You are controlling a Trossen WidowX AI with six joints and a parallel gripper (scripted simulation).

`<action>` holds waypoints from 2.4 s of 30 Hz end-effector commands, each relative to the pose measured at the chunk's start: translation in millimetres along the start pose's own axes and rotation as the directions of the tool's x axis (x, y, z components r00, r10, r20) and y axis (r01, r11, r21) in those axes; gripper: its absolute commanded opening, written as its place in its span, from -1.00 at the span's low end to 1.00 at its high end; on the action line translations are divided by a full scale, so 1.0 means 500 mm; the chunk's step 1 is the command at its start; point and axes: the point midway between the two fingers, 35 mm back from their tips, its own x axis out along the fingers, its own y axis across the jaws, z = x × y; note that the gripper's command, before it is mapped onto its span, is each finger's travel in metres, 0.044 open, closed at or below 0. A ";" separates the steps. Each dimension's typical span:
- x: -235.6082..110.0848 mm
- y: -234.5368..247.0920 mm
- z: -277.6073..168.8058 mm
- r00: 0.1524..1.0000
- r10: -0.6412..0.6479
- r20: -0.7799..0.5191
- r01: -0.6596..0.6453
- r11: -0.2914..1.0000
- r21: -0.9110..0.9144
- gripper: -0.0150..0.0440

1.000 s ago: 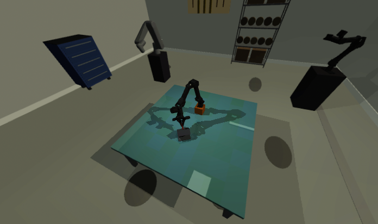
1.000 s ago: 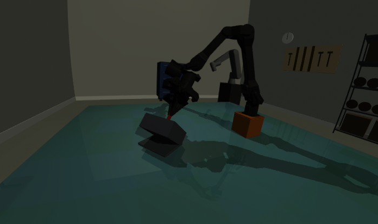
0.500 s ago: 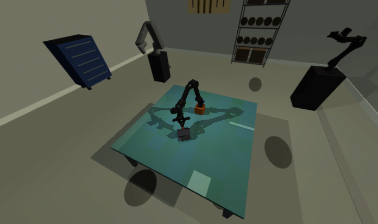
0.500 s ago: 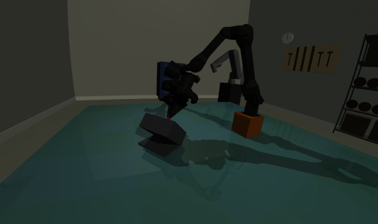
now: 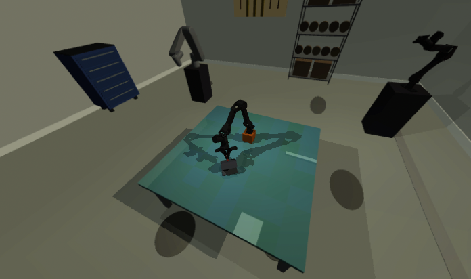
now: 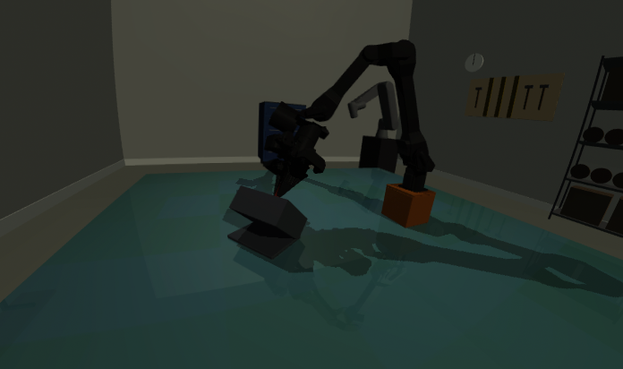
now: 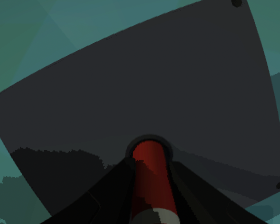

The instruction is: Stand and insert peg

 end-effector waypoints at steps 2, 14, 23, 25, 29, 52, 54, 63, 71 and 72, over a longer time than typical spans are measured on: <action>0.000 0.000 0.000 1.000 0.000 0.000 0.000 1.000 0.000 -0.49; 0.000 0.000 0.000 1.000 0.000 0.000 0.000 1.000 0.000 0.04; -0.004 0.000 0.000 1.000 0.000 0.000 0.000 1.000 0.000 0.84; -0.009 -0.001 0.001 1.000 -0.001 -0.001 0.001 1.000 0.000 1.00; -0.024 -0.003 0.002 1.000 -0.002 -0.002 0.002 1.000 0.000 1.00; -0.119 -0.013 0.000 1.000 -0.007 -0.008 0.007 1.000 0.002 1.00; -0.128 -0.014 -0.001 1.000 -0.008 -0.008 0.008 1.000 0.003 1.00; -0.165 -0.017 -0.006 1.000 -0.009 -0.008 0.009 1.000 0.004 1.00; -0.187 -0.020 -0.014 1.000 -0.010 -0.008 0.010 1.000 0.005 1.00; -0.189 -0.020 -0.014 1.000 -0.010 -0.008 0.010 1.000 0.005 1.00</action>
